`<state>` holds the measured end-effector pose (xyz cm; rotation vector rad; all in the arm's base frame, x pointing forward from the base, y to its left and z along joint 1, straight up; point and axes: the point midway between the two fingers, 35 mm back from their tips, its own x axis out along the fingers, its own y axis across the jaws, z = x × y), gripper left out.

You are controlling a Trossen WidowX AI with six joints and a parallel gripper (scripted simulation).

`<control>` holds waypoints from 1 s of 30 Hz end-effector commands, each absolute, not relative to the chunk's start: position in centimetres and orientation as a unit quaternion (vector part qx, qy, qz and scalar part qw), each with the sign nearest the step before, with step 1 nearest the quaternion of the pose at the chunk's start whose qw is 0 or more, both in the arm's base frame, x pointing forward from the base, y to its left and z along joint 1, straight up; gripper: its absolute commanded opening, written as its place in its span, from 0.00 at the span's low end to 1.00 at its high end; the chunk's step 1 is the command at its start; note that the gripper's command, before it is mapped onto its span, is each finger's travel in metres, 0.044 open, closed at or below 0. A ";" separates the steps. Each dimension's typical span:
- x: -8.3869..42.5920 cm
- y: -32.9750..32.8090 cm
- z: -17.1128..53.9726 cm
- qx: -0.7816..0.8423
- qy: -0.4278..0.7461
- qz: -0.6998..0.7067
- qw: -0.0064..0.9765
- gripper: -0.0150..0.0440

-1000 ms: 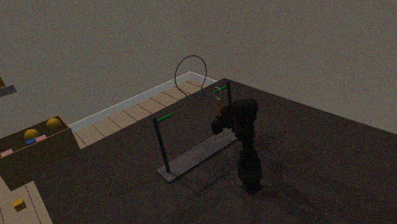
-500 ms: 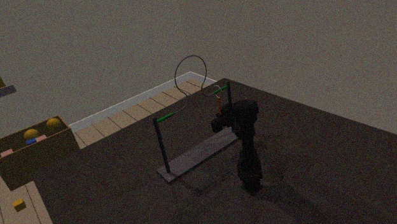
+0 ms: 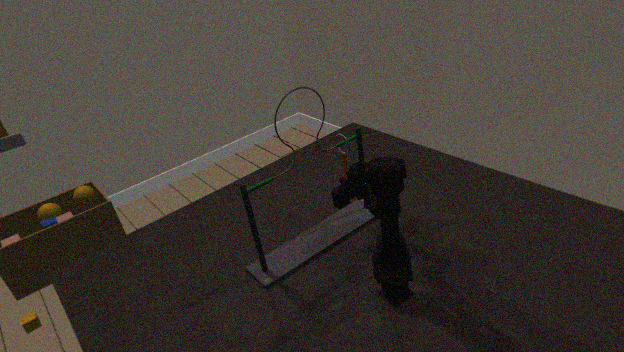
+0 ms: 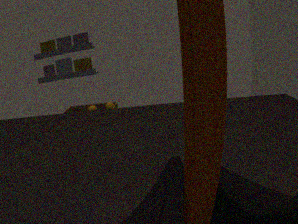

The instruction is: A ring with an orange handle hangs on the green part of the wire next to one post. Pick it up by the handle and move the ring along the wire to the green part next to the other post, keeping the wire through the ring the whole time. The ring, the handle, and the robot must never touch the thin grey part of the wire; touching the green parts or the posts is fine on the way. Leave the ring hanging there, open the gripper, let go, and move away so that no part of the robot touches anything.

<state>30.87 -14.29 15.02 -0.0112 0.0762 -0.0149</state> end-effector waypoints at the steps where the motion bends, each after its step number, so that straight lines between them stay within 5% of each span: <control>1: 30.9 -14.3 15.2 -0.007 0.037 -0.009 0.999 0.00; 30: 31.0 -11.1 15.2 0.002 0.040 -0.008 0.999 0.00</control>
